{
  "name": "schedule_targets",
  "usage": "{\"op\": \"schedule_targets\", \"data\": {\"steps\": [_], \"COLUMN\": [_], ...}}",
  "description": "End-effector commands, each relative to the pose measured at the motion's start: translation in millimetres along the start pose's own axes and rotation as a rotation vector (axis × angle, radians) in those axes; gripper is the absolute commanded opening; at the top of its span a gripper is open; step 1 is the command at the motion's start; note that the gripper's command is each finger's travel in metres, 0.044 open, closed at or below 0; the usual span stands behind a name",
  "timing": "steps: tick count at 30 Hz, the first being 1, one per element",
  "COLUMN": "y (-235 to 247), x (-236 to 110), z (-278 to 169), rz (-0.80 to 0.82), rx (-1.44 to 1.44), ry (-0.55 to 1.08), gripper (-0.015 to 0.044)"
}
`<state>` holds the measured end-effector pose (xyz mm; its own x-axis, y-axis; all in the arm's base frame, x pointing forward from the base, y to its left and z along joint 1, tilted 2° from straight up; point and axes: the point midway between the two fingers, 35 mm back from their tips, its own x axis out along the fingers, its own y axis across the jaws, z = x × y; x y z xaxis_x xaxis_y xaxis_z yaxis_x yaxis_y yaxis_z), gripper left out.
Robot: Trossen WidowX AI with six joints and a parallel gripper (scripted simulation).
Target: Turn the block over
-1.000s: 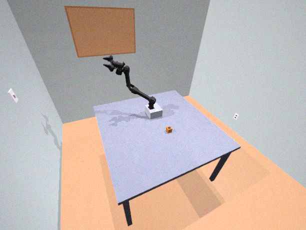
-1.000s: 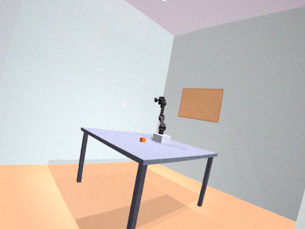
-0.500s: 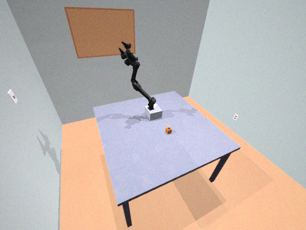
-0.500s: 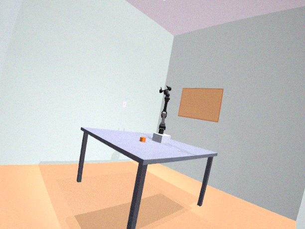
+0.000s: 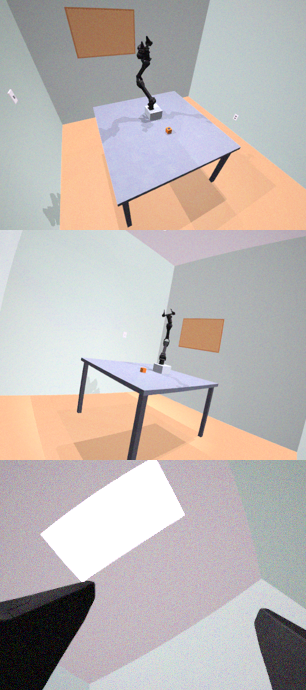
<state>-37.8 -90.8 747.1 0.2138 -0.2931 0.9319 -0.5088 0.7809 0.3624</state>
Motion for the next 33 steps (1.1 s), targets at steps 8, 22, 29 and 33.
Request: {"op": "schedule_targets", "data": {"steps": [8,22,29,33], "y": [-15.7,-97.8,-163.0,-203.0], "x": [-20.5,-106.7,-177.7,-224.7], "z": [-186.3,-375.0,-442.8,-469.0], "rz": [-0.021,-0.093,-0.169,-0.222], "rx": [-0.175,-0.399,-0.528,-0.593], "ry": [0.413,0.961,1.261,1.439], "gripper": [0.0440,0.0440,0.0440,0.0440]}}
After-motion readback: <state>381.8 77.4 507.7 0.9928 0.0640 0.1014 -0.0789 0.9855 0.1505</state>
